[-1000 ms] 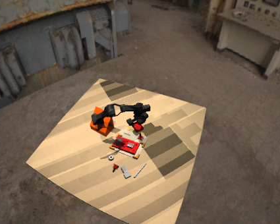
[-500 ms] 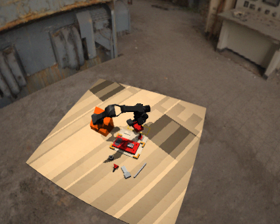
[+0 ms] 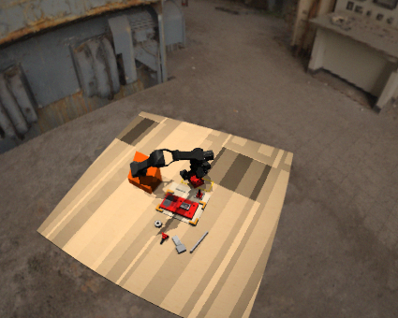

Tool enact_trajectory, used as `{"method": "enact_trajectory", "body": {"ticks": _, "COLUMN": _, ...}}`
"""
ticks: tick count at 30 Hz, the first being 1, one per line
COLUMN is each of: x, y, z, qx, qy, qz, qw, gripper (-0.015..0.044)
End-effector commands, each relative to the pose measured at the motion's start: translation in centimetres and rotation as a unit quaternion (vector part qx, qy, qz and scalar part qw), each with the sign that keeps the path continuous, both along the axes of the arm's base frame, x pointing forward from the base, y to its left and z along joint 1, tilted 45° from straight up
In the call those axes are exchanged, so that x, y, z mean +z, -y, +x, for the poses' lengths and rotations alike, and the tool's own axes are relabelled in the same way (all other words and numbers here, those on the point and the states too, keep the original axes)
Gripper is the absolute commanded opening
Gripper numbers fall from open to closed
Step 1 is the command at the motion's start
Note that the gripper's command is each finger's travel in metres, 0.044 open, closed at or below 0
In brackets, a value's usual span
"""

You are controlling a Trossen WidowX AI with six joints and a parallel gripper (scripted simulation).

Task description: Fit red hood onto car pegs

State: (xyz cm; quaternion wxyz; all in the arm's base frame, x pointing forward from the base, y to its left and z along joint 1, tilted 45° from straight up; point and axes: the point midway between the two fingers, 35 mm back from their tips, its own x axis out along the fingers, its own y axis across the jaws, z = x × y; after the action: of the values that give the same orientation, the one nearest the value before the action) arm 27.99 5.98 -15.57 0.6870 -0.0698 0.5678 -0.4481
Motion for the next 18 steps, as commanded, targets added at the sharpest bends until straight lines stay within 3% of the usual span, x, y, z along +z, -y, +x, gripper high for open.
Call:
{"method": "enact_trajectory", "body": {"ticks": 1, "x": -0.12, "y": 0.17, "z": 0.02, "qx": 0.003, "qy": 0.000, "qz": -0.002, "qw": 1.000, "gripper": 0.0440}}
{"method": "enact_trajectory", "body": {"ticks": 9, "x": -0.39, "y": 0.46, "z": -0.01, "qx": 0.003, "qy": 0.000, "qz": -0.002, "qw": 1.000, "gripper": 0.0440}}
{"method": "enact_trajectory", "body": {"ticks": 13, "x": -0.31, "y": 0.32, "z": -0.03, "qx": 0.000, "qy": 0.000, "qz": 0.000, "qw": 1.000, "gripper": 0.0335}}
{"method": "enact_trajectory", "body": {"ticks": 18, "x": -0.31, "y": 0.32, "z": -0.03, "qx": 0.000, "qy": 0.000, "qz": 0.000, "qw": 1.000, "gripper": 0.0302}}
